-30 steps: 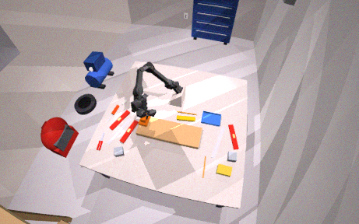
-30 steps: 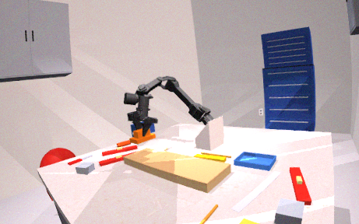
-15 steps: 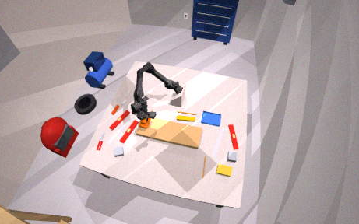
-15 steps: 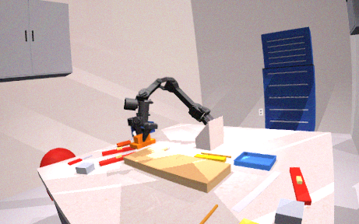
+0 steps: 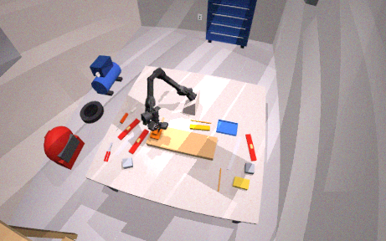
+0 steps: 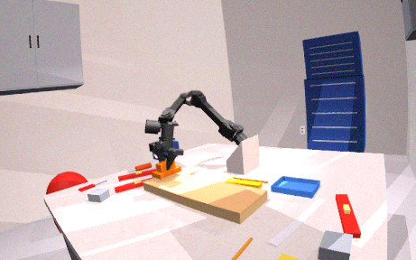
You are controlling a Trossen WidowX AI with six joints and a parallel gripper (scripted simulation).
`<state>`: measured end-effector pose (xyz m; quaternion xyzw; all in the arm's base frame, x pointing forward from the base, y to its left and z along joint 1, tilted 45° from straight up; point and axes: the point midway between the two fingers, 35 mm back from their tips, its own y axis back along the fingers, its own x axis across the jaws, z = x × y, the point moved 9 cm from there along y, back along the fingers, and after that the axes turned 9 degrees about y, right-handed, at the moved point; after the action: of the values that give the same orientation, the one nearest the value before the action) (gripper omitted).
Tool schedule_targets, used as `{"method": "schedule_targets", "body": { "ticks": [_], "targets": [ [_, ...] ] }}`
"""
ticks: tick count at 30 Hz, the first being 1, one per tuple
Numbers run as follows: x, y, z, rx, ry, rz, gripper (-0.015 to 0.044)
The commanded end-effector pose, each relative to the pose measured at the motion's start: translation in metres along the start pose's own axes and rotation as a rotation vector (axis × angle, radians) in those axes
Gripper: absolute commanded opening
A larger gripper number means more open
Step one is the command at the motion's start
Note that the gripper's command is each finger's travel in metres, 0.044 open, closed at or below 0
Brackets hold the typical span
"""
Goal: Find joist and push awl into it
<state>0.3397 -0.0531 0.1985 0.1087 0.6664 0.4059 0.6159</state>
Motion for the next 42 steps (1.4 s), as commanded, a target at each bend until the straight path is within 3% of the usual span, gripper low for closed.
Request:
{"method": "schedule_targets", "body": {
  "ticks": [1, 14, 42],
  "targets": [
    [0.002, -0.004, 0.0, -0.008, 0.005, 0.002, 0.0],
    [0.004, -0.017, -0.004, -0.008, 0.006, 0.001, 0.0],
    [0.113, -0.017, 0.012, -0.008, 0.005, 0.007, 0.0]
  ]
}}
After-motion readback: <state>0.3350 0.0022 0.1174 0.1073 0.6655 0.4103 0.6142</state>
